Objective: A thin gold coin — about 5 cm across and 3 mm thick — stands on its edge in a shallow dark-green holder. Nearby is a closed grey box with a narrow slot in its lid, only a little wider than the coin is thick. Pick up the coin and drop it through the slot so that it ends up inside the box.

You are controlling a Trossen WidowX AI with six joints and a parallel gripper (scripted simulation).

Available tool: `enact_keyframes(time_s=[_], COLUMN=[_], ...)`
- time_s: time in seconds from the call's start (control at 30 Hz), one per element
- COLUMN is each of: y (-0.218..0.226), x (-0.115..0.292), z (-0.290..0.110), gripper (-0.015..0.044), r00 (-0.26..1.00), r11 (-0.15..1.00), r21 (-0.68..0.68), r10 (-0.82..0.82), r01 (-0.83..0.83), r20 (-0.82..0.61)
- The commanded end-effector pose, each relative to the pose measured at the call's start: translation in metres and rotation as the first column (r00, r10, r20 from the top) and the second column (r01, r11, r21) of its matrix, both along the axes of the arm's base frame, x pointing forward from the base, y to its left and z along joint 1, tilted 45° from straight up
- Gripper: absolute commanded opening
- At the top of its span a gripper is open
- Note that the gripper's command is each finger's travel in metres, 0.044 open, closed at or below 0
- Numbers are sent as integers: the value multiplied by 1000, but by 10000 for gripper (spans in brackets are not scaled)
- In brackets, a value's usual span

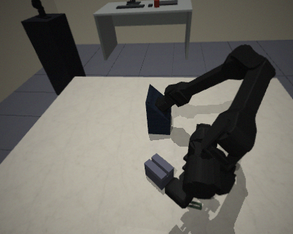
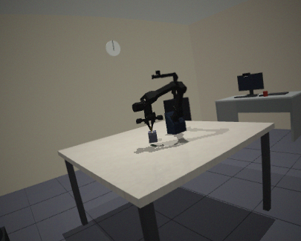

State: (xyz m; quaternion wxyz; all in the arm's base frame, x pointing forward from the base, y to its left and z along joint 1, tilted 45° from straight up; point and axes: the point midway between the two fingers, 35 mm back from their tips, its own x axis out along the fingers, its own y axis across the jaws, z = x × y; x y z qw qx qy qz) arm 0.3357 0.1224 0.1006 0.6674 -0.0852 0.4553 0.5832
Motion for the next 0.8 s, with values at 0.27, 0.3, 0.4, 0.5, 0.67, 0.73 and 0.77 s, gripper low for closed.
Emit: enact_keyframes(time_s=[0.27, 0.3, 0.4, 0.5, 0.67, 0.73, 0.77], y=[-11, -13, -18, -24, -33, -37, -39], x=[-5, -6, -8, -11, -16, -18, -20], z=[-8, -10, -14, -19, -27, -30, -32], gripper=[0, 0, 0, 0, 0, 0, 0], r00=[999, 999, 999, 999, 999, 999, 999], r11=[999, 999, 999, 999, 999, 999, 999], r21=[-9, -10, -12, -14, -16, -17, -17], r10=[-32, -32, -33, -33, -34, -34, -34], r01=[32, 32, 32, 33, 33, 33, 33], r20=[-28, -28, -28, -28, -28, -28, -29])
